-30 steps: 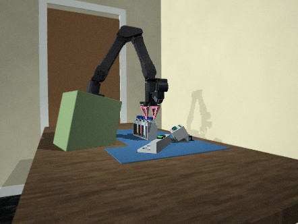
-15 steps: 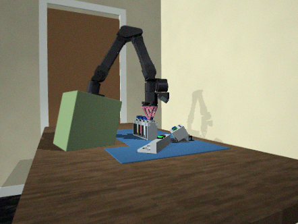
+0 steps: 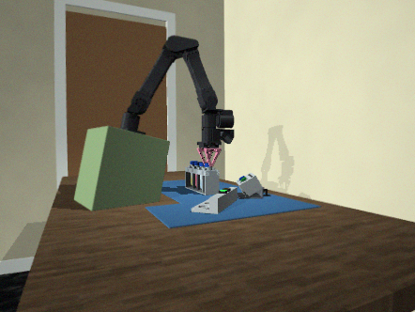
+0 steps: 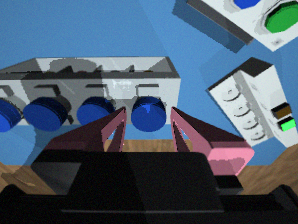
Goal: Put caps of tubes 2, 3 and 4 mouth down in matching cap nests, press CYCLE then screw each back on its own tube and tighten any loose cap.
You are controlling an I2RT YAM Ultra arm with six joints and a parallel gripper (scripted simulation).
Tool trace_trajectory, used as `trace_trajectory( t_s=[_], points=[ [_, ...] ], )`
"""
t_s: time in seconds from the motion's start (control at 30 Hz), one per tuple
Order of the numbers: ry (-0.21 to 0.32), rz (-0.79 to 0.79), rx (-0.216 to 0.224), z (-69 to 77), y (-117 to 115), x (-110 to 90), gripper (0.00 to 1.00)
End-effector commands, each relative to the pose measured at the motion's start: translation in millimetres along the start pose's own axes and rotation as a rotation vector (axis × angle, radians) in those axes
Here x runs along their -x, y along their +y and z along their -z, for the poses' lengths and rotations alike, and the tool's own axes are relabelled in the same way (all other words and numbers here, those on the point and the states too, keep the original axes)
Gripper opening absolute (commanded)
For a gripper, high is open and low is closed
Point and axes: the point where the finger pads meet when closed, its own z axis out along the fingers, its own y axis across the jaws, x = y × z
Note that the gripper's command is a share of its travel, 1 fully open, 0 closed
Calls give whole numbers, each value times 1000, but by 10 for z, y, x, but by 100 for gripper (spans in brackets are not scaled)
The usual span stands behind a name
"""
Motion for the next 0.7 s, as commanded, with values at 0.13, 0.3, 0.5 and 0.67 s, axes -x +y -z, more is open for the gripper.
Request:
trace_trajectory(
  t_s=[0.13, 0.3, 0.5, 0.67],
  points=[
    [-13, 448, -6, 34, -10, 37, 49],
    [-13, 698, -7, 34, -10, 37, 49],
    [-13, 698, -7, 32, -10, 37, 49],
    [-13, 698, -7, 31, -10, 38, 0]
  ],
)
